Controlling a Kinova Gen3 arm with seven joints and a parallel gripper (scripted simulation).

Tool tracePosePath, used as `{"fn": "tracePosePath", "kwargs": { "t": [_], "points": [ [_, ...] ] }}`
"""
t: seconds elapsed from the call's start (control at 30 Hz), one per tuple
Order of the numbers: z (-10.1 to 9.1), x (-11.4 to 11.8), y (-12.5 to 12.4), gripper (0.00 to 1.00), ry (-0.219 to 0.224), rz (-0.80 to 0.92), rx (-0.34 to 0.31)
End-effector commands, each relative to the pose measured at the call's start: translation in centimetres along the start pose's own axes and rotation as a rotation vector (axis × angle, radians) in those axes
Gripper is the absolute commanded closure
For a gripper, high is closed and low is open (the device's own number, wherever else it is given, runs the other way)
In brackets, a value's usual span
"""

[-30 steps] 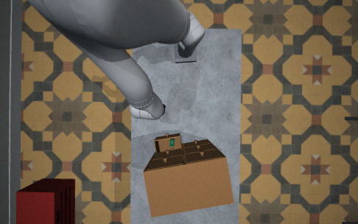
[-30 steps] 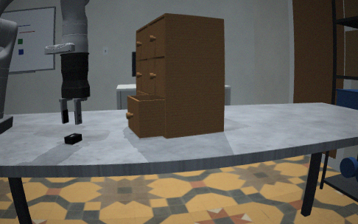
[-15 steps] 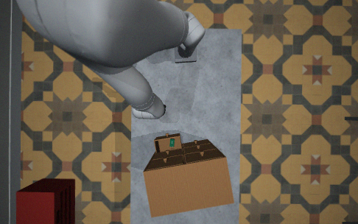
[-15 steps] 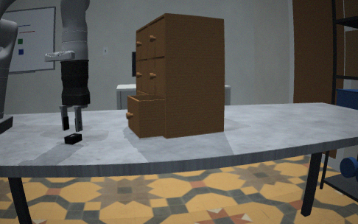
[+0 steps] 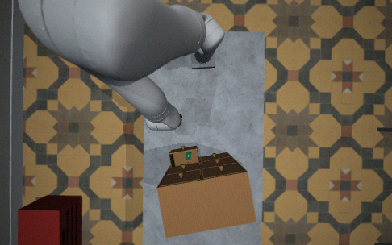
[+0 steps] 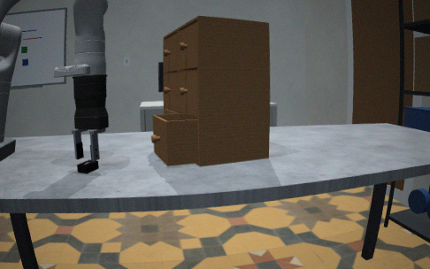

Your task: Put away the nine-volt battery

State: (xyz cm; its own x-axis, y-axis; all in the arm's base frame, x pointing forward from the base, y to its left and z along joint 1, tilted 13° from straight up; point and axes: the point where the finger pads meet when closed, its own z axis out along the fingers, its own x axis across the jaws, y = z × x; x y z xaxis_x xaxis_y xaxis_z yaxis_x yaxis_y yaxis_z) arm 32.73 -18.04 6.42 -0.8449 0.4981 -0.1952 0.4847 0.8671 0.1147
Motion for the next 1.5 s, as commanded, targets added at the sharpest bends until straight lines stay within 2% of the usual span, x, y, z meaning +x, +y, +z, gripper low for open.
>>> {"fn": "tracePosePath", "kwargs": {
  "t": [0.0,1.47],
  "points": [
    [-0.01,-0.02,0.04,0.19,0.000,-0.001,0.000],
    [0.41,-0.02,0.04,0.19,0.000,-0.001,0.000]
  ]
}}
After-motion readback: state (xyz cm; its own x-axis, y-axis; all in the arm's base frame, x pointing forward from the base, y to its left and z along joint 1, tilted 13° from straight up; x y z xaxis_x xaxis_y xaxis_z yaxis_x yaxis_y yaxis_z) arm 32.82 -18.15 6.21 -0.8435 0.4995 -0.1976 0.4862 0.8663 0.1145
